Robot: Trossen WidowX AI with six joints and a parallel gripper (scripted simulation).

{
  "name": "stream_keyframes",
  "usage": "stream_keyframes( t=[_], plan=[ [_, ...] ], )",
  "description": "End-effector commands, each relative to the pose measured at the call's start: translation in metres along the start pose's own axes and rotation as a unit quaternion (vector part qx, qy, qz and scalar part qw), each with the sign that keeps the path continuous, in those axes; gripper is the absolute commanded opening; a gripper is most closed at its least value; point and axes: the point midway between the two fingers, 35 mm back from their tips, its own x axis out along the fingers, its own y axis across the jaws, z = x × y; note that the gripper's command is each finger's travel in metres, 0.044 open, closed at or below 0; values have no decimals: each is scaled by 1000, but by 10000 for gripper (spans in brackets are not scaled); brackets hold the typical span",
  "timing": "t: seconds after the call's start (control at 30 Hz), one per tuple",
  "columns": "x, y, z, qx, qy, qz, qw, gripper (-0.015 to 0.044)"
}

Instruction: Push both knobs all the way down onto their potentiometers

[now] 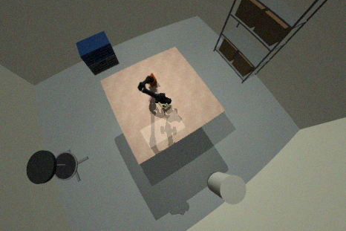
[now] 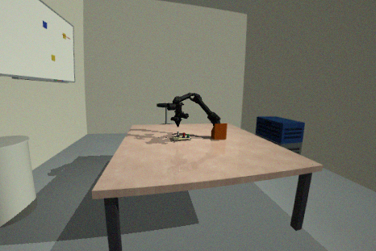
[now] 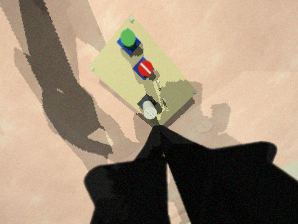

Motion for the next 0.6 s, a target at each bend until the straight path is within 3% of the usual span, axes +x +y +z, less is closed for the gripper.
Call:
stream_keyframes(
  t=[0.0, 0.57],
  plan=[
    [15, 2, 1, -3, -4, 8, 1000, 0],
    [33, 2, 1, -3, -4, 8, 1000, 0]
  ],
)
